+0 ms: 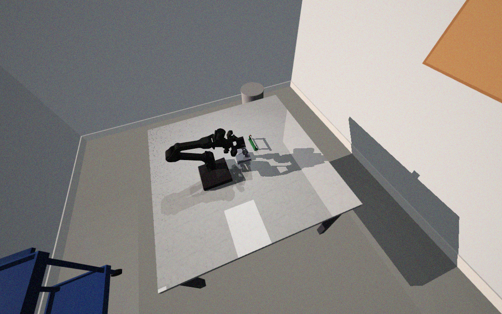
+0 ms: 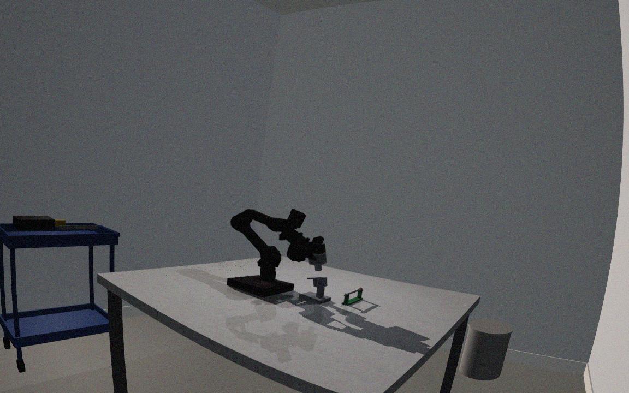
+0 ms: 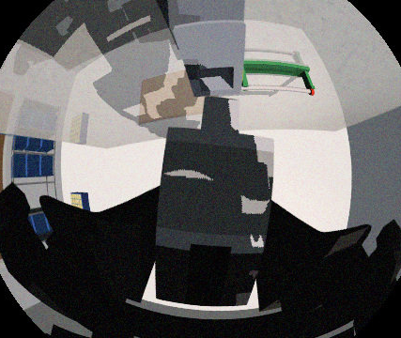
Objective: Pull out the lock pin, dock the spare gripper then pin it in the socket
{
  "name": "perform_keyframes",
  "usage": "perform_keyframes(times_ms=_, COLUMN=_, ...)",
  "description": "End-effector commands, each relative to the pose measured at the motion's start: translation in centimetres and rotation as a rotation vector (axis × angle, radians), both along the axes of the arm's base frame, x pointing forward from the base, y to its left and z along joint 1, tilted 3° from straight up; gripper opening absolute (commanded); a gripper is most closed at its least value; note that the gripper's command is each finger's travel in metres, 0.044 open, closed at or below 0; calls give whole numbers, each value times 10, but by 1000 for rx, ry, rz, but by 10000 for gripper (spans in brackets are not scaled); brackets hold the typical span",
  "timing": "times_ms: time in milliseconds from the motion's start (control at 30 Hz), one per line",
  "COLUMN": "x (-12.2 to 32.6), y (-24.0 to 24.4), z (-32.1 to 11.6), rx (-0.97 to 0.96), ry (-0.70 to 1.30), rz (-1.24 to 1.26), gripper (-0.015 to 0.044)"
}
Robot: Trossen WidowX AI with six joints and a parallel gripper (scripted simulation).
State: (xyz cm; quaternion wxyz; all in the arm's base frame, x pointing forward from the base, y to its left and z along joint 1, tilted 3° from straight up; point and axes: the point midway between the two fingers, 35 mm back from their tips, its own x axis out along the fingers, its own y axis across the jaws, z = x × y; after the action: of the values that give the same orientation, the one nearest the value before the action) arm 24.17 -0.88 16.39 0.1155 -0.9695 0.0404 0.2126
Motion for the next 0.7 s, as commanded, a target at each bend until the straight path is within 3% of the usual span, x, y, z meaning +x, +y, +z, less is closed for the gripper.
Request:
perform_keyframes(times_ms=0, x=0, y=4, z=7, rx=-87, ry=-46, rz=44, gripper=0)
perform_keyframes(times_ms=133, x=-1, y=8, z=9, rx=-168, ry=-75, rz=90, gripper=0)
perform_keyframes(times_ms=667, x=3, y=8, z=-1, rx=-181, ry=-68, rz=92, gripper=0)
